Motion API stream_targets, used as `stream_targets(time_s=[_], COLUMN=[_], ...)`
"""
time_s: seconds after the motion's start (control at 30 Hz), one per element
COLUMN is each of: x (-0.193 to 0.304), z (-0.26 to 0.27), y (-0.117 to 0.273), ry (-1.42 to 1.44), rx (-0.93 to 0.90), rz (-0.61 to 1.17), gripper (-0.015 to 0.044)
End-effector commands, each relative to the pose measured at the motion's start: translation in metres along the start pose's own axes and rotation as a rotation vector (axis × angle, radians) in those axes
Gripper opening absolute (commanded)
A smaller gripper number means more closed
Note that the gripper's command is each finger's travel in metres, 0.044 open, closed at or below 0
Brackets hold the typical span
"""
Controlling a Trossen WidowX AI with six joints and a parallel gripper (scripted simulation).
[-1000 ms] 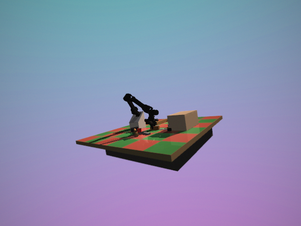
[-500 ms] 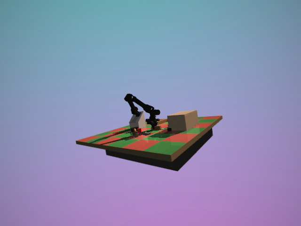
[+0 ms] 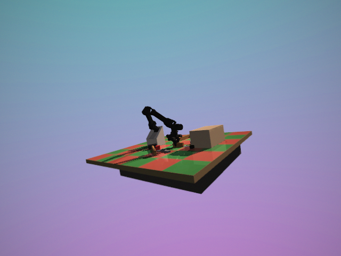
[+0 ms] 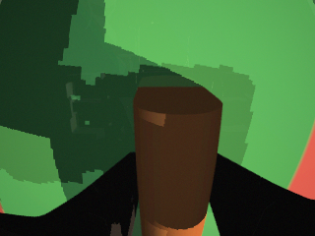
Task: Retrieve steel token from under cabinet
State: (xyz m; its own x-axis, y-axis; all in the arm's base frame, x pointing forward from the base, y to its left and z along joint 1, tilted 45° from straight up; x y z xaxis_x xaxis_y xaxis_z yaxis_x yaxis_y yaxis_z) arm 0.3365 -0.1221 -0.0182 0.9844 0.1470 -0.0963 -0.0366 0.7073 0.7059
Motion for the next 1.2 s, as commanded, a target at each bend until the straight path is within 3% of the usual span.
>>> stream_targets(time_s=[0.0,1.17], x=[0.009,0.044], z=[0.002,0.002], y=[0.000,0.001], ry=[-0.012,-0.014], rx=[0.000,0.000], rz=[0.010,0.012], gripper=[0.0000,0.0000])
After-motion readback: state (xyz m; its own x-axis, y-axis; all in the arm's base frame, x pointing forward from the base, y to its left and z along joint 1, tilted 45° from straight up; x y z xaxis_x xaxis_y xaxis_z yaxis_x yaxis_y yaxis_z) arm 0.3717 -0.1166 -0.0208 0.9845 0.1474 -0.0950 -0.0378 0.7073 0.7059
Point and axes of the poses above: the point midway between the two fingers, 35 mm back from their tips, its own y axis back along the fingers, its own z axis across the jaws, x = y × z, the point moved 2 cm from there along y, back along the fingers, and after that the axes turned 1 degree about -y, right-handed, at the moved point
